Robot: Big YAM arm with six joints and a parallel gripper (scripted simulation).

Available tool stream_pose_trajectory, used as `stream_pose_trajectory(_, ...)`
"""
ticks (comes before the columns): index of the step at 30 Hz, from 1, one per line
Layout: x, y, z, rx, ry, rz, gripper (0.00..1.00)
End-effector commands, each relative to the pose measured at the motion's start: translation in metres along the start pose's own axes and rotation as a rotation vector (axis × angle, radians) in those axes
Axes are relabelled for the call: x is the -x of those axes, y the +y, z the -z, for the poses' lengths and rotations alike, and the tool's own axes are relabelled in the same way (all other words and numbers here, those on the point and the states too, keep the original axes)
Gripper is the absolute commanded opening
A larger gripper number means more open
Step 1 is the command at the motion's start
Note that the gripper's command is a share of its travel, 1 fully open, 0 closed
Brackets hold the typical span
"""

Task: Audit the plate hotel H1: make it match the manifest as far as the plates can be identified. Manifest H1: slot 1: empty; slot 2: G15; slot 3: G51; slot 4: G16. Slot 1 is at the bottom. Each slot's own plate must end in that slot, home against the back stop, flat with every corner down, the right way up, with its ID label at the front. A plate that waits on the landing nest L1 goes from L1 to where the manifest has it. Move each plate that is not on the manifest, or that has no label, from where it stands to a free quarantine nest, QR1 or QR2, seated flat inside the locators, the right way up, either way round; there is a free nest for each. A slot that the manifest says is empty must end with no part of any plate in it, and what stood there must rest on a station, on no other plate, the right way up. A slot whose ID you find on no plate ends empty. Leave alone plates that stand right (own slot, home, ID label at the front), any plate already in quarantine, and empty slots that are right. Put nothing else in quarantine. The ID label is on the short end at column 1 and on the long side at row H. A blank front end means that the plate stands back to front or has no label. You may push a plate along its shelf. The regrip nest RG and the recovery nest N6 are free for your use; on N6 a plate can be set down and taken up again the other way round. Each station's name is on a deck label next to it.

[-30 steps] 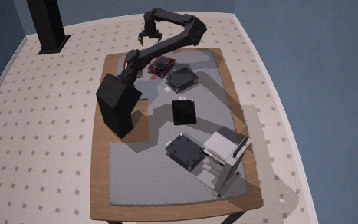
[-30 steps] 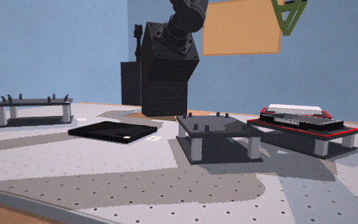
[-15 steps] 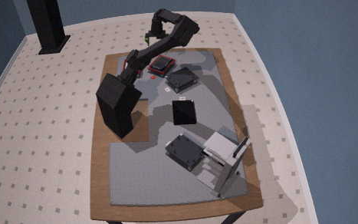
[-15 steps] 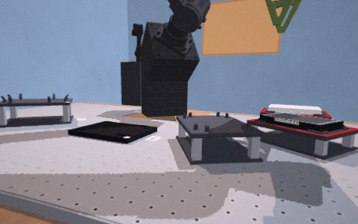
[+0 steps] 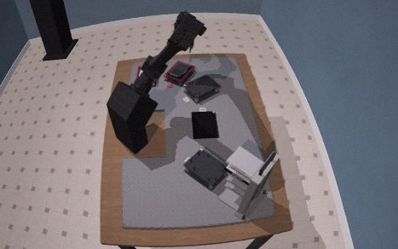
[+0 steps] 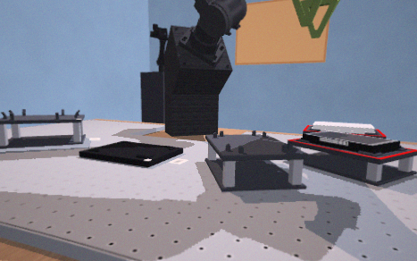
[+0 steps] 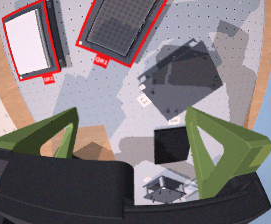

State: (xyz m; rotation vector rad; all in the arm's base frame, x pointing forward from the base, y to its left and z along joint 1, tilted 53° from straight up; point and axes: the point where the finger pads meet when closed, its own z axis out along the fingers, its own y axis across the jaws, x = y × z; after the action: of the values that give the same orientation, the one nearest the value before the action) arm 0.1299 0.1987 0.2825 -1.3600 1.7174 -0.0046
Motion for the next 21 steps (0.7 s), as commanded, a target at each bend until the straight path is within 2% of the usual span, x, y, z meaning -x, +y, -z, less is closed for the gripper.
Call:
stream_pose_trajectory(1, -0.001, -0.015, 0.007, -0.033, -0.038, -0.047, 1.0)
stream_pose_trajectory(8, -0.016, -0.032, 0.007, -0.08, -0.059, -0.151, 1.0)
stream_pose_trajectory(10, -0.016, -0.032, 0.007, -0.08, -0.059, -0.151, 1.0)
stream_pose_trajectory(21, -0.04, -0.06, 0.008, -0.155, -0.093, -0.312, 1.0)
